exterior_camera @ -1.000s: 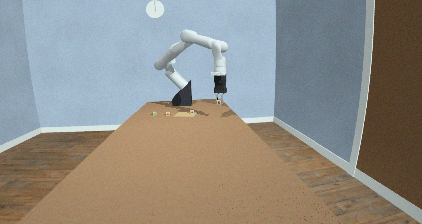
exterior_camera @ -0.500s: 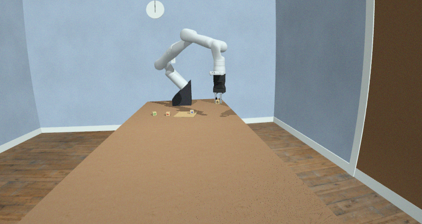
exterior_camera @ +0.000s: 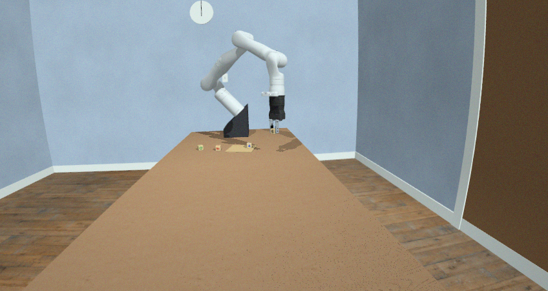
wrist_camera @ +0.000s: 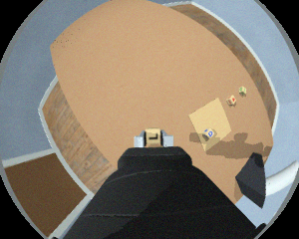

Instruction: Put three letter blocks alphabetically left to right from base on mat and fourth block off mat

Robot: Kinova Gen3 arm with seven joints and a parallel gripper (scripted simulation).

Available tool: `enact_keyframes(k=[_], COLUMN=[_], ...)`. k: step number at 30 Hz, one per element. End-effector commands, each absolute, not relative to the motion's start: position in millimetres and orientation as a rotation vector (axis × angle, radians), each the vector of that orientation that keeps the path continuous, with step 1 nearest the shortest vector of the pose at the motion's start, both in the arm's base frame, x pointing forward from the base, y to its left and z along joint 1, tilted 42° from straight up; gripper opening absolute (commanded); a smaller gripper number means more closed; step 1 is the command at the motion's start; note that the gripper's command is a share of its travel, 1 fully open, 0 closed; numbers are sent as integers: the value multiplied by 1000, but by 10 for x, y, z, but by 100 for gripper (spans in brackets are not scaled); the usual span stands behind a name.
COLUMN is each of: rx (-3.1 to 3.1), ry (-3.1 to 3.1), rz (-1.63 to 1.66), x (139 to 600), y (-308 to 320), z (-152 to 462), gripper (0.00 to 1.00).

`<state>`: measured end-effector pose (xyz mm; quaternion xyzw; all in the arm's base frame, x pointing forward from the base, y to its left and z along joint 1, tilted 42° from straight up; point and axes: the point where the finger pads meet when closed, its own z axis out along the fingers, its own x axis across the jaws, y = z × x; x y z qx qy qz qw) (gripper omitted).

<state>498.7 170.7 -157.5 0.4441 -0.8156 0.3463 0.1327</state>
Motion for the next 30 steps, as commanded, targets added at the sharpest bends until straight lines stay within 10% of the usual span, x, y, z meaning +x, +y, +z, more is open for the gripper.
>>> enact_keyframes(k=[1, 30], rx=[1211, 339], ry=[-2460, -2902], rz=[1032, 1144], x=[4922, 4053], y=[1652, 496], z=[-1392, -504], gripper=[49, 49])
